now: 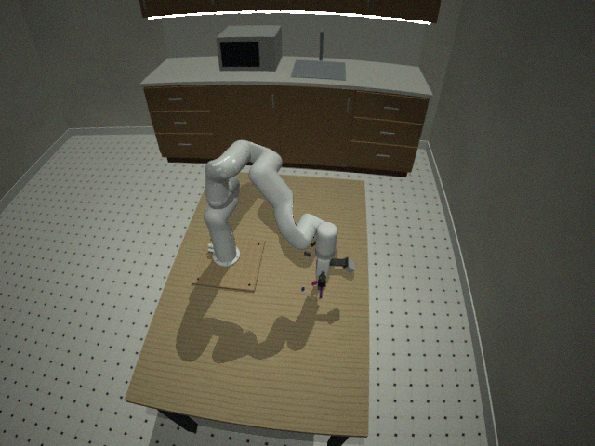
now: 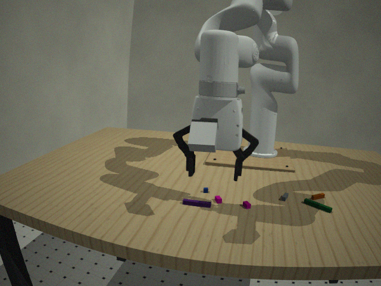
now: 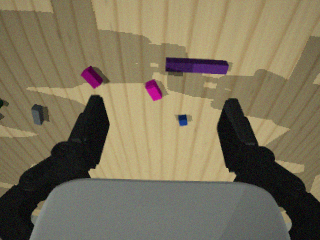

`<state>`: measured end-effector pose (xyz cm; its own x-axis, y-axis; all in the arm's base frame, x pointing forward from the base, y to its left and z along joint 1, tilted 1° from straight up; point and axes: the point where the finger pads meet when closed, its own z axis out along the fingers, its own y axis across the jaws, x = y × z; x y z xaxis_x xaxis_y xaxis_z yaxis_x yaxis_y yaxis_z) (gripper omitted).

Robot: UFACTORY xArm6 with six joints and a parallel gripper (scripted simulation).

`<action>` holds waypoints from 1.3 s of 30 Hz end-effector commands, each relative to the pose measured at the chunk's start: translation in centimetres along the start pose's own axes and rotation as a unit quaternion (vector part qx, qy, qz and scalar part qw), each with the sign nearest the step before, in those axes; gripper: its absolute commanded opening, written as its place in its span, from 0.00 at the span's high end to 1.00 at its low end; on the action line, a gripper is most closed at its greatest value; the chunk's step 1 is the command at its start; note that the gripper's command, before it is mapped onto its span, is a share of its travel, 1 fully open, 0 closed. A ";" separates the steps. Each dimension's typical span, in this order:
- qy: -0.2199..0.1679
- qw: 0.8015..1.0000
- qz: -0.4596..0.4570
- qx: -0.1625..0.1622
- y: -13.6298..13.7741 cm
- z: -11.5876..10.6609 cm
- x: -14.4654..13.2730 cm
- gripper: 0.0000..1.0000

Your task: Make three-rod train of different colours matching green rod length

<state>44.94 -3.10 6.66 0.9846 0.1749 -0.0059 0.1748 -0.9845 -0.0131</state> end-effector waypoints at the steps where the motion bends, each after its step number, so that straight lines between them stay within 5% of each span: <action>1: 0.002 1.000 0.000 -0.001 0.0 -0.2 0.1 0.00; 28: 0.002 1.000 0.000 -0.001 -0.1 -0.2 0.1 0.00; 39: 0.002 1.000 0.000 -0.001 -8.6 -0.3 -1.7 0.00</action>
<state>43.07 1.83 6.76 0.9841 0.1772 -0.0085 0.1771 -0.9841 -0.0163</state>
